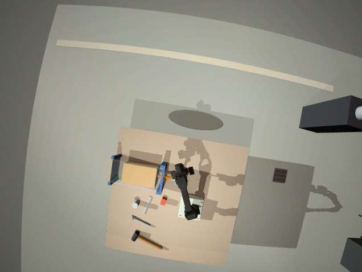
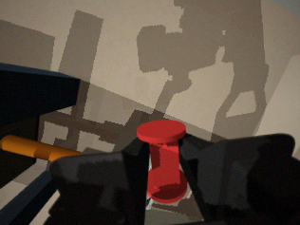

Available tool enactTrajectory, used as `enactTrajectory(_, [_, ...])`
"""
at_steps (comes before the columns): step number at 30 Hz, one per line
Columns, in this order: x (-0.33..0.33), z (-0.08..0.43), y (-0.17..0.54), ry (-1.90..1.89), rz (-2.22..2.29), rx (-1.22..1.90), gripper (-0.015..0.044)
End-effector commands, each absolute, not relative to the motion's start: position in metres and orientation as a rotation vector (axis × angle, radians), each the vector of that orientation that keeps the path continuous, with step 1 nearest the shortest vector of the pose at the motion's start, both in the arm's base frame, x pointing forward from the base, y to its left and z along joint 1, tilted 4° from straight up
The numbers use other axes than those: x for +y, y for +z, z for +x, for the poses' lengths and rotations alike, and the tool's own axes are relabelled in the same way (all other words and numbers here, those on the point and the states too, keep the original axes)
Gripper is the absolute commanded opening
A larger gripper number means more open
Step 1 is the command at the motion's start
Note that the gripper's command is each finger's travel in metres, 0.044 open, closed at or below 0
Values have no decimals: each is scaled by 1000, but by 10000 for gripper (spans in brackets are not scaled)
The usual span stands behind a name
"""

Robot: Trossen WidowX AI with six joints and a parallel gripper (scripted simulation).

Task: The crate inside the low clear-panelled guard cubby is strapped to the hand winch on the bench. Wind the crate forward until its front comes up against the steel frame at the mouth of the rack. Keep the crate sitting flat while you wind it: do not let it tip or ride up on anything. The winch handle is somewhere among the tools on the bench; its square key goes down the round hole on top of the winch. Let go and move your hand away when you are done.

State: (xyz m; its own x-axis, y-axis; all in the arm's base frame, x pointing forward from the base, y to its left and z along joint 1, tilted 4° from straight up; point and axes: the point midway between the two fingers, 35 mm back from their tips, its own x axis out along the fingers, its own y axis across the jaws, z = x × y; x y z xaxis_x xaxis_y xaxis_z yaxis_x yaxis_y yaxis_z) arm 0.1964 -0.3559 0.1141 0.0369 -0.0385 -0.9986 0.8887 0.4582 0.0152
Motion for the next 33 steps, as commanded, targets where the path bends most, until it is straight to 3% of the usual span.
enactTrajectory(1, [-341,221,106,-777,849,1357,0])
enactTrajectory(33, [-339,225,106,-777,849,1356,0])
